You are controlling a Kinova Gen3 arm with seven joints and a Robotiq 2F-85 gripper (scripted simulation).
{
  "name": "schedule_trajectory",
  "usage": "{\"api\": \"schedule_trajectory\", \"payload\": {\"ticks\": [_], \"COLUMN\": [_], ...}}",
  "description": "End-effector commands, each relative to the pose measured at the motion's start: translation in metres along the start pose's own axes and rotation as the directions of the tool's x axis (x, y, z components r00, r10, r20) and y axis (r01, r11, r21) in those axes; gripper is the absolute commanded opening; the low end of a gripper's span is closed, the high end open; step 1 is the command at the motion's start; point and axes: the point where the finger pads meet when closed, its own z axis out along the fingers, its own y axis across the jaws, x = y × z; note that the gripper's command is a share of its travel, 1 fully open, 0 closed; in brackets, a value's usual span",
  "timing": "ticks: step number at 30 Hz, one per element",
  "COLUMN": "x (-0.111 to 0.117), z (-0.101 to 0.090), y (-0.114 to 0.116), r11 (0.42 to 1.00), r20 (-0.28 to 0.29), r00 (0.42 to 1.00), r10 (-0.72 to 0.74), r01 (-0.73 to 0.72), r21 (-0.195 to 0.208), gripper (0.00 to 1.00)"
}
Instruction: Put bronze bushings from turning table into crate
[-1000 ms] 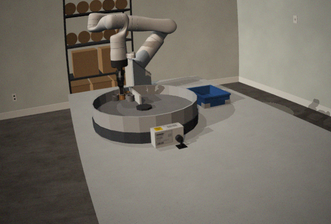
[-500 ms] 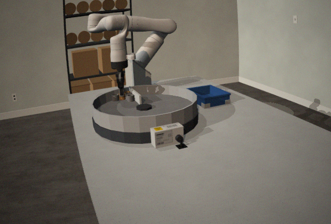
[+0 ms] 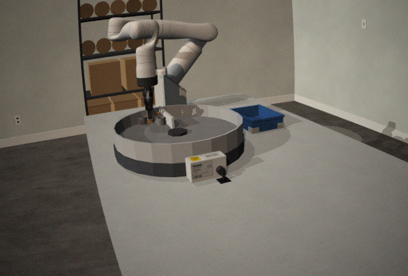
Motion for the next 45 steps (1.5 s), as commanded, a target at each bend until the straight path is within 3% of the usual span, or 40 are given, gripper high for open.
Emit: {"api": "schedule_trajectory", "payload": {"ticks": [1, 6, 7, 45], "x": [-0.0003, -0.0003, -0.0003, -0.0009], "z": [-0.0007, -0.0007, -0.0007, -0.0011], "y": [0.0003, 0.0003, 0.0003, 0.0009], "r11": [1.000, 1.000, 1.000, 1.000], "r20": [0.001, 0.001, 0.001, 0.002], "r00": [1.000, 1.000, 1.000, 1.000], "r10": [0.000, 0.000, 0.000, 0.001], "r01": [0.000, 0.000, 0.000, -0.001], "r21": [-0.001, -0.001, -0.001, -0.003], "gripper": [0.14, 0.14, 0.00, 0.00]}}
